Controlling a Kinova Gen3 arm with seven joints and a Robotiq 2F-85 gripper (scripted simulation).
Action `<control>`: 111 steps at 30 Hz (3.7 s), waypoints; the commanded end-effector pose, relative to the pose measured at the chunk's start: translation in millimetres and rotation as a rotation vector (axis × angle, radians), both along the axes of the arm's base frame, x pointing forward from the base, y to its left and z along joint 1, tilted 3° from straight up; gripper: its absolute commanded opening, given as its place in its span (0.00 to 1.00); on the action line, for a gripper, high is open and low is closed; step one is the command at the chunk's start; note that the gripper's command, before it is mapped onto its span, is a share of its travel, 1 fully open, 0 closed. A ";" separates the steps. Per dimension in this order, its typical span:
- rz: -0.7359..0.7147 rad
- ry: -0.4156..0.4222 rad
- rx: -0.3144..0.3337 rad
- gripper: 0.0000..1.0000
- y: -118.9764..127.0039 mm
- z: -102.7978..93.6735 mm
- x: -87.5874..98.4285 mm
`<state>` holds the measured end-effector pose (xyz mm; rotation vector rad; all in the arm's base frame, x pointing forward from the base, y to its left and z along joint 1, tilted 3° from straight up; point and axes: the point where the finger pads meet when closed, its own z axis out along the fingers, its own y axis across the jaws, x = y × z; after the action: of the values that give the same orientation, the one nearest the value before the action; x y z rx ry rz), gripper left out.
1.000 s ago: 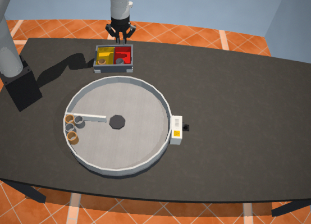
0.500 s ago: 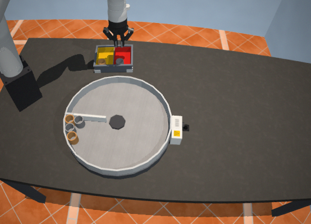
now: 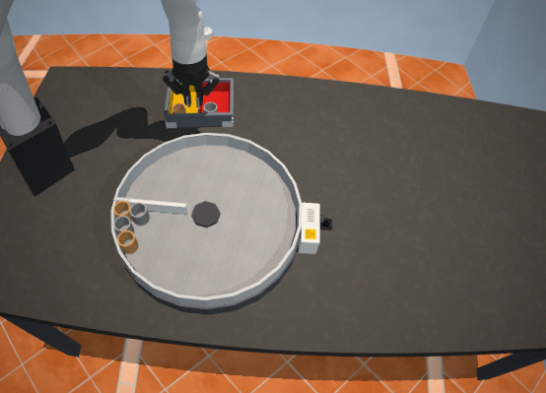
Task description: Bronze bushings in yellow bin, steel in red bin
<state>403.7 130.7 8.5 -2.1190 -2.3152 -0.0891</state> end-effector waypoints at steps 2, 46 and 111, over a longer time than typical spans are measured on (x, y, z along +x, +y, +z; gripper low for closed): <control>-0.028 0.000 0.003 0.18 -41.0 -0.7 -4.0; -0.028 -0.001 0.004 0.18 -283.6 -23.1 -54.2; -0.028 -0.001 0.002 0.18 -337.1 -79.6 -63.5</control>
<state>340.5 -206.2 -69.7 -2.1508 -2.2876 -0.0925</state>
